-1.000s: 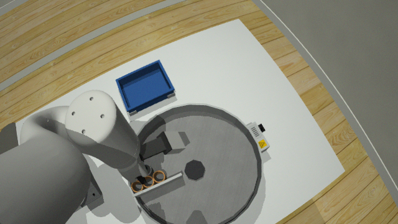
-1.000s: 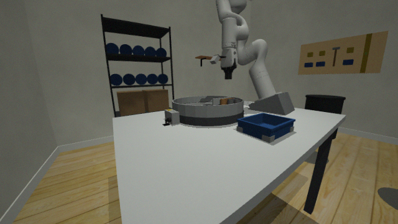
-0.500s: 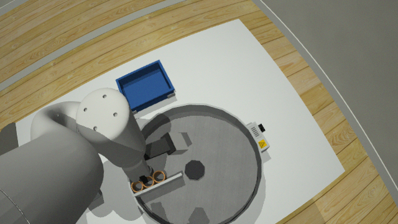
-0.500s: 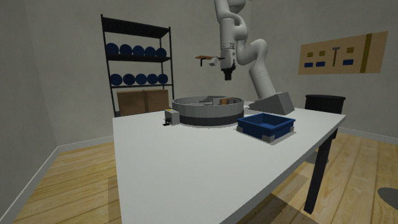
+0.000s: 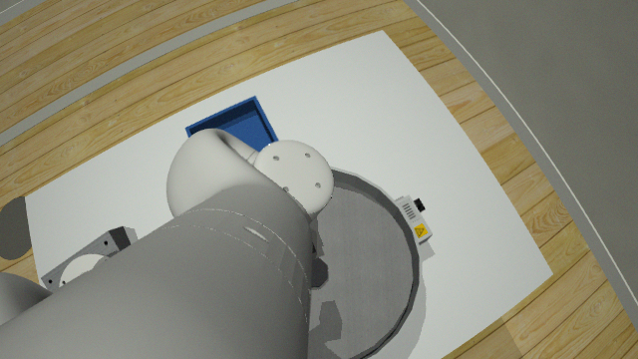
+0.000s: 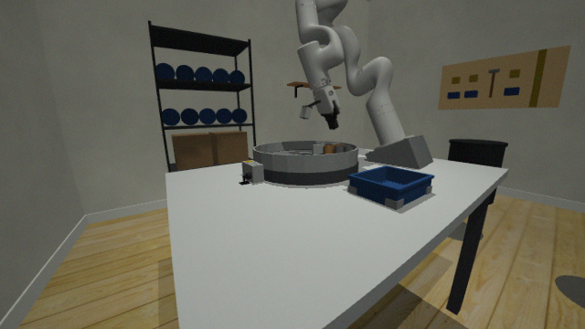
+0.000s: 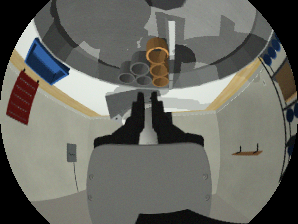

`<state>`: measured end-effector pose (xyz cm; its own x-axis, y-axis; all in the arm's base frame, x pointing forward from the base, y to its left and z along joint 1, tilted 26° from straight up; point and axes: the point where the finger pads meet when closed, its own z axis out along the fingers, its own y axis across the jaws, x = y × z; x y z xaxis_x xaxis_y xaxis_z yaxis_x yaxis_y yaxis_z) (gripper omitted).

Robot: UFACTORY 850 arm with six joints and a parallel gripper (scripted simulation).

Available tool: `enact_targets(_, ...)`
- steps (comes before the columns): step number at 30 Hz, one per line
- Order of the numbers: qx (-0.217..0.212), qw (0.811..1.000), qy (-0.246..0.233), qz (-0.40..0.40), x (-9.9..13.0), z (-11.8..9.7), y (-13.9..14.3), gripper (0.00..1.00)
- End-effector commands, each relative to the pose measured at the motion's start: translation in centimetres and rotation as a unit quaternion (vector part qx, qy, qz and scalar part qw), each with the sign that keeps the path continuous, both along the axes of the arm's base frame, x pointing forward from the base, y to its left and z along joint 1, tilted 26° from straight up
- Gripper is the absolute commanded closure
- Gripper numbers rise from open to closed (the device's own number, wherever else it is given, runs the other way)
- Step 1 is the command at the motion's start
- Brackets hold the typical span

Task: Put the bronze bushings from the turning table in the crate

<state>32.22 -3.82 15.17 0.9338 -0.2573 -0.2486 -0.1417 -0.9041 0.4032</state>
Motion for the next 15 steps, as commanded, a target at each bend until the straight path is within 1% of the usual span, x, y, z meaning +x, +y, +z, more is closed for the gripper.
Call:
enact_targets(1,0.014,0.997,0.065,-0.049,0.8,-1.5,-0.8,0.90)
enact_targets(5,0.020,0.991,0.104,-0.082,1.3,-2.5,-1.4,0.90)
enact_targets(7,0.022,0.989,0.116,-0.092,1.4,-2.8,-1.6,0.90)
enact_targets(15,0.024,0.988,0.121,-0.096,1.5,-3.0,-1.6,0.90)
